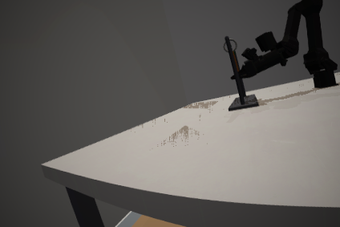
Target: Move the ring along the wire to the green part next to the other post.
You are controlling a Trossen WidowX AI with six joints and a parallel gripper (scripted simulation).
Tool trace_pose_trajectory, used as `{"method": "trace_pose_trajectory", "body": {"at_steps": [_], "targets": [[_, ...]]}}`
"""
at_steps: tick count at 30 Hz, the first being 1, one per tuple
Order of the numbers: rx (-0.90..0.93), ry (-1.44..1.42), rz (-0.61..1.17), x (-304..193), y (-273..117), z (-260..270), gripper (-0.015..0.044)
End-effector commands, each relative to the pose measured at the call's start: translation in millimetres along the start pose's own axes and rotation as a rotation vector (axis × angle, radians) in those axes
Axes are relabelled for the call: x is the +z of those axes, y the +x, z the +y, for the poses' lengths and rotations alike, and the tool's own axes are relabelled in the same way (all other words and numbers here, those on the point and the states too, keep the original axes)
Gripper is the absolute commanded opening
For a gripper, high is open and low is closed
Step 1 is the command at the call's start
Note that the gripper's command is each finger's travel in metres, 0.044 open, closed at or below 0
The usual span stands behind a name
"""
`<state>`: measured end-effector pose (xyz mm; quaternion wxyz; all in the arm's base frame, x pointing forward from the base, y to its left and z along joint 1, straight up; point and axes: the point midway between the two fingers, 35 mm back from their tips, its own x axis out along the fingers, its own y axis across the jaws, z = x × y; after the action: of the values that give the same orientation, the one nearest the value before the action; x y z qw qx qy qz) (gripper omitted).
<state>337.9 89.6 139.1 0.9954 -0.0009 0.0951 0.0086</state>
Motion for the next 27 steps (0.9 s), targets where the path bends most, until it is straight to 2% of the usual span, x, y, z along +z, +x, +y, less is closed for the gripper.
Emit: {"method": "trace_pose_trajectory", "body": {"at_steps": [1, 27], "targets": [[-0.002, 0.008, -0.004, 1, 1, 2, -0.015], [-0.002, 0.008, -0.003, -16, 4, 3, -0.015]]}}
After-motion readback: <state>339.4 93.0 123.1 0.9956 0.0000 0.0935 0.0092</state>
